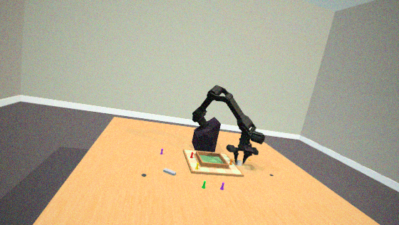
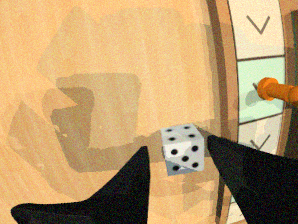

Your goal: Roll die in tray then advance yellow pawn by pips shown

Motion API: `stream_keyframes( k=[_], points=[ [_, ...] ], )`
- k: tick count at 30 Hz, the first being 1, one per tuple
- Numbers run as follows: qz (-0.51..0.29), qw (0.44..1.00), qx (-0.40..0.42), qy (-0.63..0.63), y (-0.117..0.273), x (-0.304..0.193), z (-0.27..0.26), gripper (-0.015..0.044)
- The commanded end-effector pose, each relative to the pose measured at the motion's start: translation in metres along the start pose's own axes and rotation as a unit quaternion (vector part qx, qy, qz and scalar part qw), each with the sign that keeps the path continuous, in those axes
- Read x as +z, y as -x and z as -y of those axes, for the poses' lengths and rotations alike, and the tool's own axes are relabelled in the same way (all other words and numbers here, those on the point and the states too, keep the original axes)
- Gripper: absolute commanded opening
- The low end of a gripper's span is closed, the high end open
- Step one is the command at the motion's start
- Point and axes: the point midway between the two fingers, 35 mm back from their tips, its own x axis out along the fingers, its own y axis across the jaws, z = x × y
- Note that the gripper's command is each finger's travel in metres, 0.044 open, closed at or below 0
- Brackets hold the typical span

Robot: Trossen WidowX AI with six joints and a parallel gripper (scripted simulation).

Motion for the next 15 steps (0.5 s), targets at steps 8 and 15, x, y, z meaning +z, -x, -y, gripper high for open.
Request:
stream_keyframes(
  k=[8,15],
  points=[
    [-0.001,1.000,-0.003,0.002,-0.003,-0.001,0.002,0.0071],
    [0.000,1.000,-0.001,0.003,0.027,0.001,-0.001,0.0000]
  ],
)
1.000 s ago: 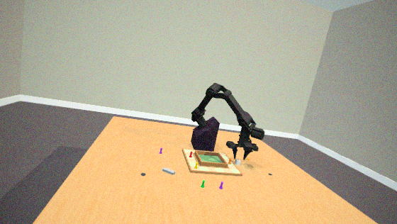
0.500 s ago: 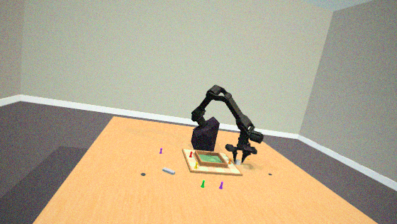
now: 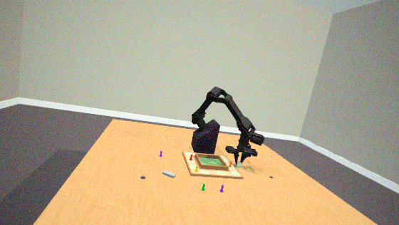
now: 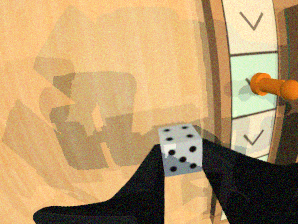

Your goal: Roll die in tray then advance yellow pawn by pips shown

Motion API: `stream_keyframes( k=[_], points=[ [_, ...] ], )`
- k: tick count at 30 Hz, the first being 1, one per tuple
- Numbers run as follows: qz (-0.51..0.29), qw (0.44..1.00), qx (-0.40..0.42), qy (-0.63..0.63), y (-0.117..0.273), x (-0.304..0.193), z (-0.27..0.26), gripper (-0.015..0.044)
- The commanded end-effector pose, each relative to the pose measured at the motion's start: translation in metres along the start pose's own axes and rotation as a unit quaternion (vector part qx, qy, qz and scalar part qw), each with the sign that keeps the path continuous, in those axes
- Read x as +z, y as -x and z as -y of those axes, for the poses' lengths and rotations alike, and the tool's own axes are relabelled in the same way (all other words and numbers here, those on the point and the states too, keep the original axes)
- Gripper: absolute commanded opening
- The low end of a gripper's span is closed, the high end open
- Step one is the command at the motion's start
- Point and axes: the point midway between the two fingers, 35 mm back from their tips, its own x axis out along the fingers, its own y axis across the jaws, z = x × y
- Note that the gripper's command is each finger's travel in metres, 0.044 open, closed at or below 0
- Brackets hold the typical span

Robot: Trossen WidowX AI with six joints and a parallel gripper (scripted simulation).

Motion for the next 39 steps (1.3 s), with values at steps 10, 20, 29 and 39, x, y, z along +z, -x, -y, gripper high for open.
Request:
stream_keyframes(
  k=[10,20,29,39],
  points=[
    [0.004,1.000,0.007,-0.002,0.111,-0.005,0.001,0.0000],
    [0.004,0.999,0.008,0.045,0.115,-0.002,0.012,0.0000],
    [0.006,0.986,0.011,0.165,0.110,0.008,0.038,0.0000],
    [0.009,0.956,0.012,0.294,0.104,0.017,0.068,0.0000]
  ],
)
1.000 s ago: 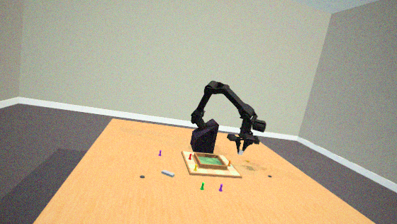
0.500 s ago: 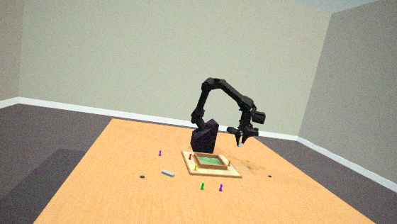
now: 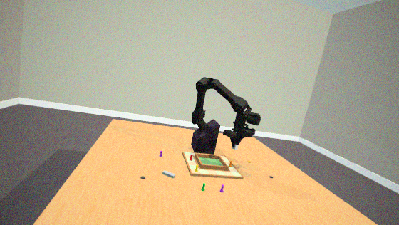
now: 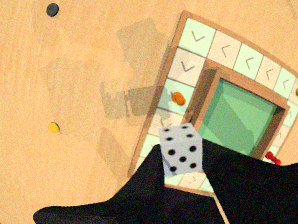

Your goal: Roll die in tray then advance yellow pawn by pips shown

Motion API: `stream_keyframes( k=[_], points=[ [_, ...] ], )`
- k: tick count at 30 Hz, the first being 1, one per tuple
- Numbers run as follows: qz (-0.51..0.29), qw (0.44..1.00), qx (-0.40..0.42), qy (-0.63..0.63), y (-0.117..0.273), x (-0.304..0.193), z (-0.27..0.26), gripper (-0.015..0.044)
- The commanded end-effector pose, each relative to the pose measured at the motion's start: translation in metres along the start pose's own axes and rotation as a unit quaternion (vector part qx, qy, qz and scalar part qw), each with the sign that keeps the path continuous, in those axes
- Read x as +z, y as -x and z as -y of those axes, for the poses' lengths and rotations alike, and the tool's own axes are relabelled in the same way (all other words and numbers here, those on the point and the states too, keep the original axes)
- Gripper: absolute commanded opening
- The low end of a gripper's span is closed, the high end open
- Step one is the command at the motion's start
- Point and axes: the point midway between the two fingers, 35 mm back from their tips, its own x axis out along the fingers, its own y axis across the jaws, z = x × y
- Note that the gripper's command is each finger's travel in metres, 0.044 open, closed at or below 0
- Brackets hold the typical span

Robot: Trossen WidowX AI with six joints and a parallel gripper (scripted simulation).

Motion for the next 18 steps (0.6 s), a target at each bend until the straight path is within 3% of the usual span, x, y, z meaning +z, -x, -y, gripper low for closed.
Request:
stream_keyframes(
  k=[1,18],
  points=[
    [-0.002,0.998,-0.002,0.063,-0.005,-0.006,0.015,0.0000],
    [-0.004,0.959,-0.004,0.284,-0.016,-0.026,0.063,0.0000]
  ],
)
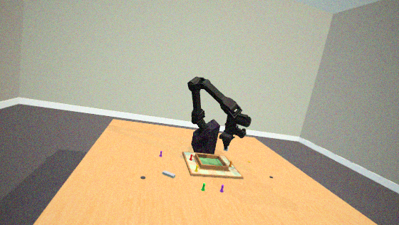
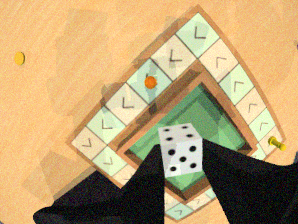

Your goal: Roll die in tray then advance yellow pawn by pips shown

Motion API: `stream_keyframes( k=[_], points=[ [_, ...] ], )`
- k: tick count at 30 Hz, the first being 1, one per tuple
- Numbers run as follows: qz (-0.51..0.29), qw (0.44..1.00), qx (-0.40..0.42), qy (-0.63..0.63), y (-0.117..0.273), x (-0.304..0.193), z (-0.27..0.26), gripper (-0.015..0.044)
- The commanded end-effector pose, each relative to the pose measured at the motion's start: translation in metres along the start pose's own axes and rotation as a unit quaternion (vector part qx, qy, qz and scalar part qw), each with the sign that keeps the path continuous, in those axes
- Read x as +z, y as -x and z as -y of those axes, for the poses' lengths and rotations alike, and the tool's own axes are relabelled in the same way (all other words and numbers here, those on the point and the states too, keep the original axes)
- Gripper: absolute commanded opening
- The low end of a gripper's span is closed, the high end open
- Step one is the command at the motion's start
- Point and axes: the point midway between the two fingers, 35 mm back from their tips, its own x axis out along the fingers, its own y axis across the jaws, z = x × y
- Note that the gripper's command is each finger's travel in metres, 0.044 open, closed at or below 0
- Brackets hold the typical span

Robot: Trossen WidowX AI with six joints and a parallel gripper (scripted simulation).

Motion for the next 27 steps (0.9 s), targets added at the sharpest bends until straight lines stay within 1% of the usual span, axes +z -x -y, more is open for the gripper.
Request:
stream_keyframes(
  k=[1,10,19,27],
  points=[
    [-0.005,0.998,-0.001,0.062,-0.005,-0.014,0.008,0.0000],
    [-0.009,0.984,-0.002,0.180,-0.012,-0.037,0.022,0.0000],
    [-0.015,0.956,-0.001,0.293,-0.020,-0.061,0.032,0.0000],
    [-0.014,0.953,0.001,0.301,-0.021,-0.063,0.033,0.0000]
  ],
)
